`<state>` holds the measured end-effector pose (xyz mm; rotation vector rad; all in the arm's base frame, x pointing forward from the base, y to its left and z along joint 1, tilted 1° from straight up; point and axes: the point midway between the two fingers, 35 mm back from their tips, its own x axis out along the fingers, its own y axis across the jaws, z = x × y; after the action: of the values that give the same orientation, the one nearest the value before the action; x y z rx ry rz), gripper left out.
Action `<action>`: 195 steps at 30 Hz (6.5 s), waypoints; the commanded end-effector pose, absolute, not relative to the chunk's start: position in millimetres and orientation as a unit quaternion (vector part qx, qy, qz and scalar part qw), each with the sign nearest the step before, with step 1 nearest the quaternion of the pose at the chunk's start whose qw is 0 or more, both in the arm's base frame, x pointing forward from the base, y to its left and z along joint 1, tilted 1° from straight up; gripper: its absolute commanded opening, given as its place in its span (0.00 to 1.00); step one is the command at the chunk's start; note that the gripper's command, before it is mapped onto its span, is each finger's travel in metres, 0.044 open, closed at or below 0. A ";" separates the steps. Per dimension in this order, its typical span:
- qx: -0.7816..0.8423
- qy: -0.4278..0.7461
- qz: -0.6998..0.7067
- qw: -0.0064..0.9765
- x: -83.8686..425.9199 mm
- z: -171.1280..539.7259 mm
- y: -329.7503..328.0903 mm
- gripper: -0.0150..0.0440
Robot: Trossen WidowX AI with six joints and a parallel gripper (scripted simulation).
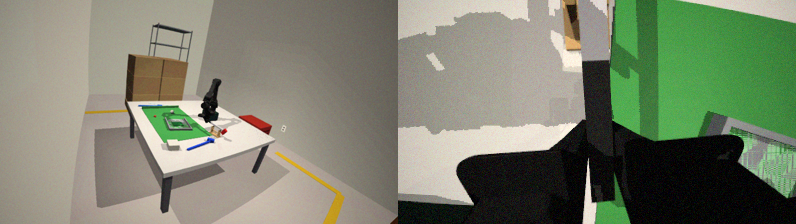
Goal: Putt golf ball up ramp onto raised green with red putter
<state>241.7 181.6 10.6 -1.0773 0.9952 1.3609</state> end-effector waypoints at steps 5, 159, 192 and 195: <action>-0.453 0.406 0.574 0.548 239.8 76.0 183.0 0.25; 0.087 0.692 -0.113 0.708 183.8 29.1 -251.6 0.25; 0.088 0.693 -0.103 0.708 216.8 78.0 -127.4 0.25; 0.088 0.693 -0.103 0.708 216.8 78.0 -127.4 0.25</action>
<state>215.8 -126.8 78.3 0.1976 1.5424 -0.2286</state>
